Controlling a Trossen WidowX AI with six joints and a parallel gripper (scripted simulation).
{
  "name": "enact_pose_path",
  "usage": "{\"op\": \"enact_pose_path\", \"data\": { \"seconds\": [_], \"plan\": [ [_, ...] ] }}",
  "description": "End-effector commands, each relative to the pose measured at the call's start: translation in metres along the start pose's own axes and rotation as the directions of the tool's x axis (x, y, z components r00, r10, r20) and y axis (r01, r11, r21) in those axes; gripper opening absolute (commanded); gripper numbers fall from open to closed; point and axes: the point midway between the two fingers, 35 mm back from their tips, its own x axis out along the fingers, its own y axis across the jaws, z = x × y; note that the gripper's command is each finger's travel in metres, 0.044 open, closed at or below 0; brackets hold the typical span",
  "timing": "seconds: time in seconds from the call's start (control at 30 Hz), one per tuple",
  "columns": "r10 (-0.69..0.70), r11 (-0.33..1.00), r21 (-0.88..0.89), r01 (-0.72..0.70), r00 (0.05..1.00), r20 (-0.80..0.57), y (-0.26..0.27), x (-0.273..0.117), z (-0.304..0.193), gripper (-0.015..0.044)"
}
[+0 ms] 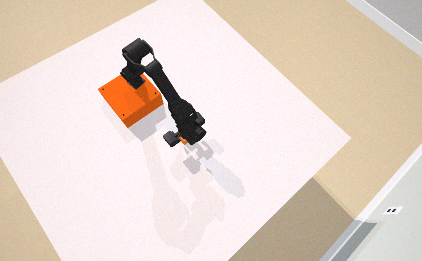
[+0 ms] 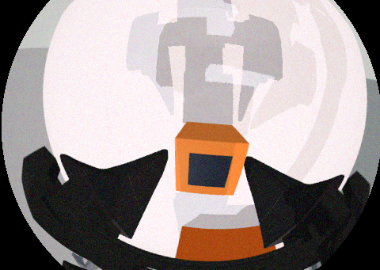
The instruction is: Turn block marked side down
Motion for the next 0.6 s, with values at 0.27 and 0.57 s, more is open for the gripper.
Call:
{"op": "enact_pose_path", "data": {
  "seconds": [0.27, 0.57],
  "plan": [
    [-0.006, 1.0, -0.005, 0.006, 1.0, -0.006, -0.001, 0.0029, -0.0009, 0.0183],
    [-0.006, 1.0, -0.005, 0.006, 1.0, -0.006, -0.001, 0.0029, -0.0009, 0.0123]
  ]
}}
